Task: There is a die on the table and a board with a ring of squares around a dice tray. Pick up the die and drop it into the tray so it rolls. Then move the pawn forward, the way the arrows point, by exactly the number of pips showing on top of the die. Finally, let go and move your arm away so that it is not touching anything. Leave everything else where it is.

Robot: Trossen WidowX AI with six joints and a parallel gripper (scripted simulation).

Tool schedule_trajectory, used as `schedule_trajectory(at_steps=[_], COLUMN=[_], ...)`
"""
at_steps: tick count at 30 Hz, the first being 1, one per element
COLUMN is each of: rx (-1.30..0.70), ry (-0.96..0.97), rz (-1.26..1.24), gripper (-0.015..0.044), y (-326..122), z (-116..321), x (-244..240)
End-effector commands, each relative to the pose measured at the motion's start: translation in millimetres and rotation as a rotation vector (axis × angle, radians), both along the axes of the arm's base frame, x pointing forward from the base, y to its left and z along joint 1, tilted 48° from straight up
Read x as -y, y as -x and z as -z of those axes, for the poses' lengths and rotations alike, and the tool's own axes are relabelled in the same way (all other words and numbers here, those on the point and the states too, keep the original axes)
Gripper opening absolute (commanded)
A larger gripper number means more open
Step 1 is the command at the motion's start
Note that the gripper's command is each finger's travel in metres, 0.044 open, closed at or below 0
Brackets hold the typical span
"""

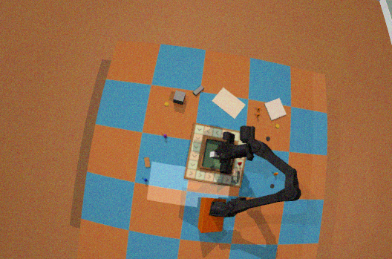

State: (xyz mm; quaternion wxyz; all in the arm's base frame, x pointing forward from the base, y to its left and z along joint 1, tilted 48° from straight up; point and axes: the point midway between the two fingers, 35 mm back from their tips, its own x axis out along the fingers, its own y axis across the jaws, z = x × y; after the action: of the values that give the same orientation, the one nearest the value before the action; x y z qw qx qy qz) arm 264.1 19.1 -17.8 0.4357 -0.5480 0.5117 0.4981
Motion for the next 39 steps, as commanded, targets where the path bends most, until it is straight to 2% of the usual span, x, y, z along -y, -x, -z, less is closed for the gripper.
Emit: schedule_trajectory(at_steps=[1, 5, 10, 32, 39], rx=[0.027, 0.044, 0.045, 0.043, 0.043], ry=[-0.112, -0.155, -0.155, -0.150, -0.150], rz=[-0.023, -0.032, -0.032, -0.024, -0.024], gripper=[0.0000, 0.0000, 0.0000, 0.0000, 0.0184], y=[1.3, 0.0, -9.9, -6.9, -6.9], z=[-0.4, -3.5, -46.7, -44.3, -44.3], x=[0.2, 0.0, -3.3, -1.8, -1.8])
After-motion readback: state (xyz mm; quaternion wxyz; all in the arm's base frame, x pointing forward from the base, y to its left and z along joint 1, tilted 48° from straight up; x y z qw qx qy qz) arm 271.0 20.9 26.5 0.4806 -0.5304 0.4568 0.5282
